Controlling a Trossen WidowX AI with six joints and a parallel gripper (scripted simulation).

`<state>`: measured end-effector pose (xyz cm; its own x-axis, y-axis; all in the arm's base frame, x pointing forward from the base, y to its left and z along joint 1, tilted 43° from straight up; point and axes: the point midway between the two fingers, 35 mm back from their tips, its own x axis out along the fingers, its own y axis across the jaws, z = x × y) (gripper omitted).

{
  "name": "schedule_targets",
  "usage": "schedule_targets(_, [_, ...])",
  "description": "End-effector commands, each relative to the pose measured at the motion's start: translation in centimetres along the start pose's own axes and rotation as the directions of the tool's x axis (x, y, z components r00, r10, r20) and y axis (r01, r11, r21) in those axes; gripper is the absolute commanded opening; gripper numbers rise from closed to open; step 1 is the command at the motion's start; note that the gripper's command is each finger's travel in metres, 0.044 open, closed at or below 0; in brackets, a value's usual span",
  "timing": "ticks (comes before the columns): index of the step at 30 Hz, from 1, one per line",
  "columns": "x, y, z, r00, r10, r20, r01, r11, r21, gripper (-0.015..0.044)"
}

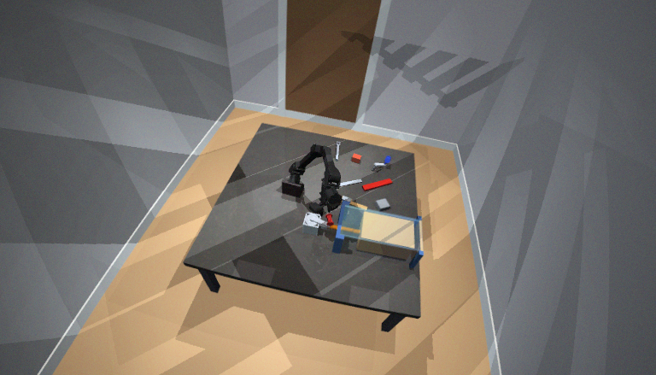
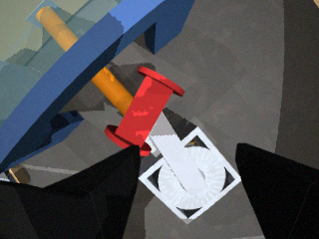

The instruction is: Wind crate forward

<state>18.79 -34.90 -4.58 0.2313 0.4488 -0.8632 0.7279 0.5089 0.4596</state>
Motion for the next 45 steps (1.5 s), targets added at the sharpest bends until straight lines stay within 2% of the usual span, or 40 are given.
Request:
schedule_targets(1, [0.2, 1.4, 1.7, 0.988, -0.091, 0.121, 0.041, 0.930, 0.364, 0.0341])
schedule_targets(3, [0.4, 1.9, 2.3, 0.980, -0.114, 0.164, 0.022, 0.876, 0.482, 0.0394])
schedule_targets(5, [0.5, 2.1, 2.5, 0.976, -0.122, 0.179, 0.011, 0.853, 0.521, 0.0440])
schedule_targets(19, [0.7, 2.1, 2.5, 0.976, -0.122, 0.179, 0.011, 0.853, 0.521, 0.0440])
schedule_targets(45, [4.9, 2.6, 1.9, 0.977, -0.121, 0.178, 0.011, 0.853, 0.521, 0.0440])
